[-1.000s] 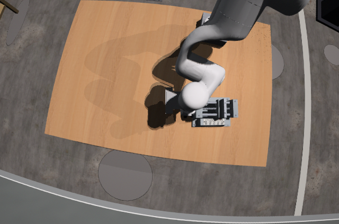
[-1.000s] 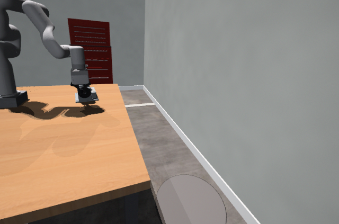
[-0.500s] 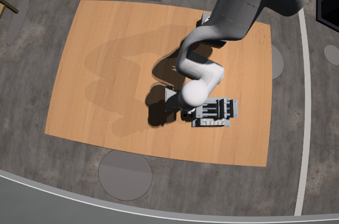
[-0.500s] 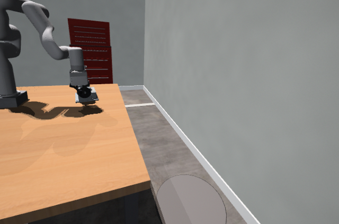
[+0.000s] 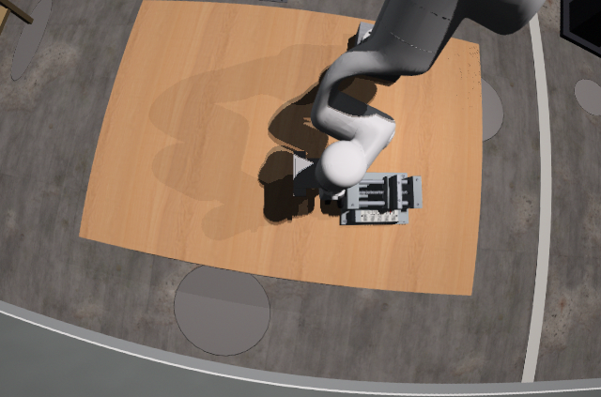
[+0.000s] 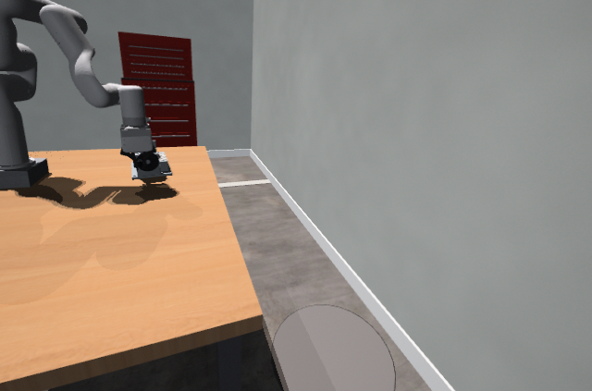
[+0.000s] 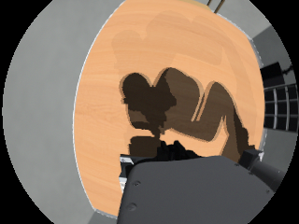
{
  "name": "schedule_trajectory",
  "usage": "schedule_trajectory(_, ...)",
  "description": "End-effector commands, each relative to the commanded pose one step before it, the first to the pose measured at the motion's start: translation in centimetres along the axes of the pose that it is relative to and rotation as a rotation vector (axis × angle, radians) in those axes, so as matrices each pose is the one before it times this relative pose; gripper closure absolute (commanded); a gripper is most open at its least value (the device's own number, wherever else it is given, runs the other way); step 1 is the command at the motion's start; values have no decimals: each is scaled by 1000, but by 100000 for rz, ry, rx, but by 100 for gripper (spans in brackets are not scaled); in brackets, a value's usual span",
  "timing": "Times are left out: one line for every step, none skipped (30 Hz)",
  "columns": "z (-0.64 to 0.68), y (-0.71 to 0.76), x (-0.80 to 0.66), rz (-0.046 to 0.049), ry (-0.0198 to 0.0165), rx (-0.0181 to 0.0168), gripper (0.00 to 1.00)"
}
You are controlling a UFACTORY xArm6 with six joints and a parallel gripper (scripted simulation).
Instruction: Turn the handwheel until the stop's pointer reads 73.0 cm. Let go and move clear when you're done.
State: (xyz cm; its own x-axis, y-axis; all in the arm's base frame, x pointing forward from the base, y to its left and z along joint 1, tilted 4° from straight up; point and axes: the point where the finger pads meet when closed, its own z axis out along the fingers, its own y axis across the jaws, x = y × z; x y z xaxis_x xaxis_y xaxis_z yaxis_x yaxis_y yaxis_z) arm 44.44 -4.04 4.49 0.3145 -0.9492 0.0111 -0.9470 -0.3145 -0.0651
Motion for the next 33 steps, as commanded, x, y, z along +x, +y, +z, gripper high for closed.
schedule_trajectory(270,14,53,56,76,93,94)
schedule_trajectory(102,-1,0,0,0,0,94)
schedule_trajectory(102,-1,0,0,0,0,94)
schedule_trajectory(103,-1,0,0,0,0,94)
schedule_trajectory(104,-1,0,0,0,0,94)
schedule_trajectory(92,-17,0,0,0,0,94)
schedule_trajectory(92,-17,0,0,0,0,94)
schedule_trajectory(93,-17,0,0,0,0,94)
schedule_trajectory(94,-17,0,0,0,0,94)
schedule_trajectory(0,0,0,0,0,0,94)
schedule_trajectory(0,0,0,0,0,0,94)
schedule_trajectory(95,-17,0,0,0,0,94)
schedule_trajectory(86,-31,0,0,0,0,94)
schedule_trajectory(85,-32,0,0,0,0,94)
schedule_trajectory(86,-32,0,0,0,0,94)
schedule_trajectory(87,-32,0,0,0,0,94)
schedule_trajectory(88,-32,0,0,0,0,94)
schedule_trajectory(82,-41,0,0,0,0,94)
schedule_trajectory(79,-47,0,0,0,0,94)
schedule_trajectory(80,-47,0,0,0,0,94)
schedule_trajectory(80,-47,0,0,0,0,94)
schedule_trajectory(81,-47,0,0,0,0,94)
schedule_trajectory(78,-53,0,0,0,0,94)
schedule_trajectory(72,-62,0,0,0,0,94)
schedule_trajectory(73,-63,0,0,0,0,94)
schedule_trajectory(74,-63,0,0,0,0,94)
schedule_trajectory(0,0,0,0,0,0,94)
schedule_trajectory(0,0,0,0,0,0,94)
schedule_trajectory(75,-63,0,0,0,0,94)
schedule_trajectory(71,-69,0,0,0,0,94)
schedule_trajectory(65,-79,0,0,0,0,94)
schedule_trajectory(66,-80,0,0,0,0,94)
schedule_trajectory(66,-80,0,0,0,0,94)
